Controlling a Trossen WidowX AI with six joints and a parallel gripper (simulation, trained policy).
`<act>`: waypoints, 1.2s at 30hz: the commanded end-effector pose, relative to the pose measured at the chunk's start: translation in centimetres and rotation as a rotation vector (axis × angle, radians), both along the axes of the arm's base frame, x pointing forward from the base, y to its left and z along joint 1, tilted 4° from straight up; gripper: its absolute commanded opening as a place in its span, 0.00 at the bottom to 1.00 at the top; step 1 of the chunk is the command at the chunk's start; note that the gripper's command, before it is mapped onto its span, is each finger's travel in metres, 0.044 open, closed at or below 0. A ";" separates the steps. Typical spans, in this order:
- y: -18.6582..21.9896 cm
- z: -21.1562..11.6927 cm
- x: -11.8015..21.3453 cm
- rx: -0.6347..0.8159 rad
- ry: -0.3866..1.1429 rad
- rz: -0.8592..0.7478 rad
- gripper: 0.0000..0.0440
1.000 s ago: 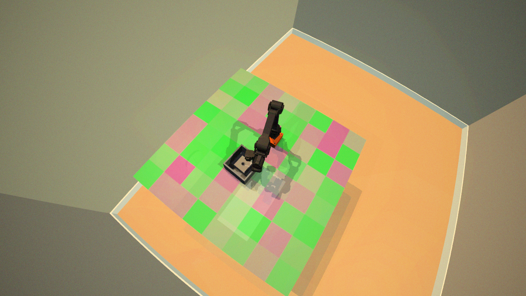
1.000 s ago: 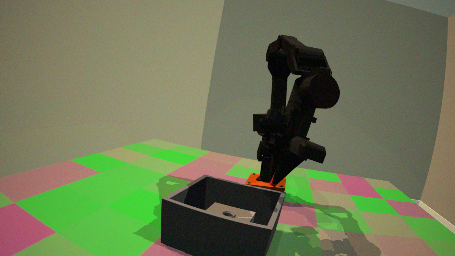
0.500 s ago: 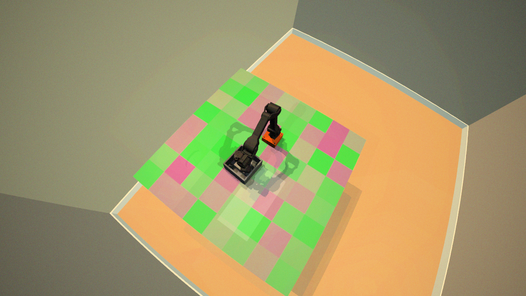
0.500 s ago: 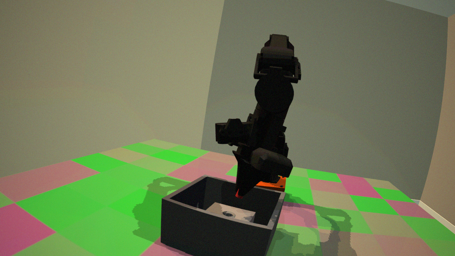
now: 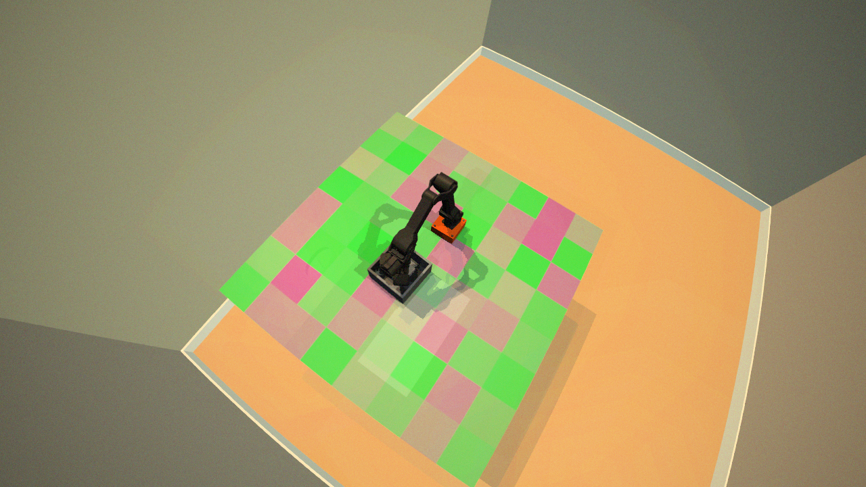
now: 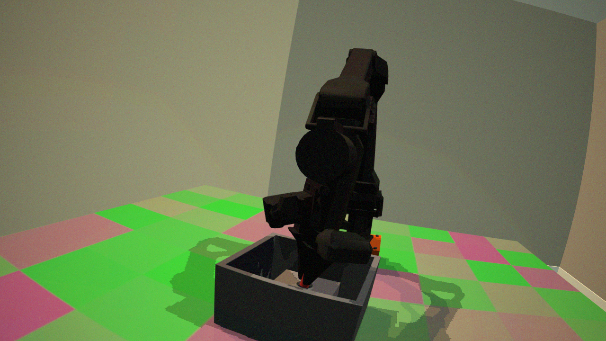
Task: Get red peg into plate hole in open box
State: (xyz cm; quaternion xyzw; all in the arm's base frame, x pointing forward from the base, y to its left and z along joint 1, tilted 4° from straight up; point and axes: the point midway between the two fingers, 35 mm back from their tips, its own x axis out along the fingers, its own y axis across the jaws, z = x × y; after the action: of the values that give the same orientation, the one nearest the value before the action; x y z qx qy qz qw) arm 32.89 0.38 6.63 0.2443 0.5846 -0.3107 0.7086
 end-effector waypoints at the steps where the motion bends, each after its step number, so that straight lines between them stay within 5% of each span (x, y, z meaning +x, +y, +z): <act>1: -0.2 -0.8 0.1 0.016 0.019 0.014 0.26; 7: -0.6 -0.3 1.2 0.038 0.020 0.033 0.41; 17: -0.5 1.5 4.1 0.107 0.013 0.047 1.00; 36: 2.3 5.4 9.5 0.224 -0.087 0.139 1.00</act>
State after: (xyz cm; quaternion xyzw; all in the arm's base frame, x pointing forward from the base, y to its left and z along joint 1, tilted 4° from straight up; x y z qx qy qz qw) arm 37.54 -0.29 9.42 0.2576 0.6575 -0.2531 0.6613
